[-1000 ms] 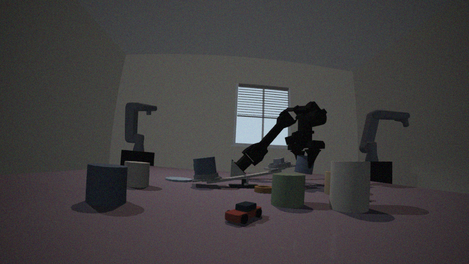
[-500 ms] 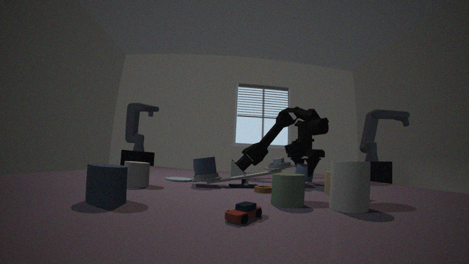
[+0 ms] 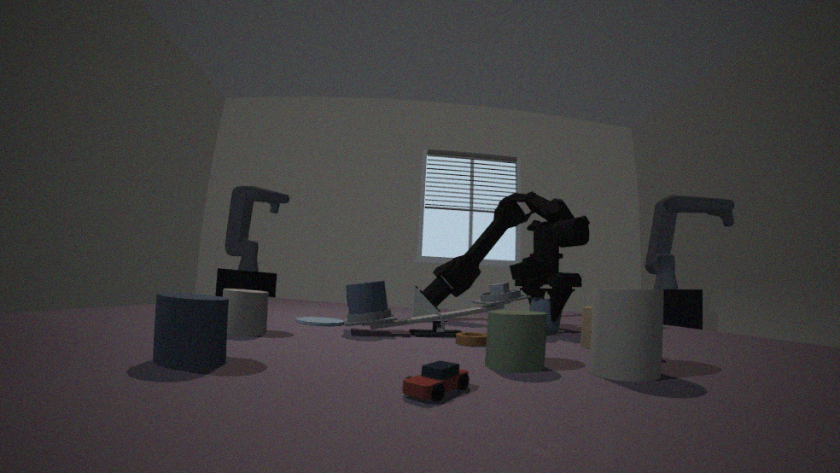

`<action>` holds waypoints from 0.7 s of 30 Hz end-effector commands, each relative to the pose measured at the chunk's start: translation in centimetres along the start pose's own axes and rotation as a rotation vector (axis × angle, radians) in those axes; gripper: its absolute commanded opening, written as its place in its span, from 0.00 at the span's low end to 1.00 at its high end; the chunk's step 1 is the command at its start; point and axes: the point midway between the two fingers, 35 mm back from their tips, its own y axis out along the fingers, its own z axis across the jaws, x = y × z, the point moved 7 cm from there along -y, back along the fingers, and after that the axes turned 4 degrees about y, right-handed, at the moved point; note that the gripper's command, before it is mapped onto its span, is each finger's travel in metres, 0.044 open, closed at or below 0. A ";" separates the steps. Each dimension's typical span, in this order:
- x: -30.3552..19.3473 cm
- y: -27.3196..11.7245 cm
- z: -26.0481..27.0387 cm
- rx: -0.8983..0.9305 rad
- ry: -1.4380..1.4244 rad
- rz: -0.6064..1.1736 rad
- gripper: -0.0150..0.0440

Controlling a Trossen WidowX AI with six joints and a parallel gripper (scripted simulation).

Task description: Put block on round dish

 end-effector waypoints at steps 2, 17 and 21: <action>0.0 0.0 0.0 -0.001 -0.003 0.000 0.70; 0.0 -5.4 0.0 -0.001 0.001 -0.007 1.00; 0.4 -6.3 0.2 0.045 0.008 -0.028 0.87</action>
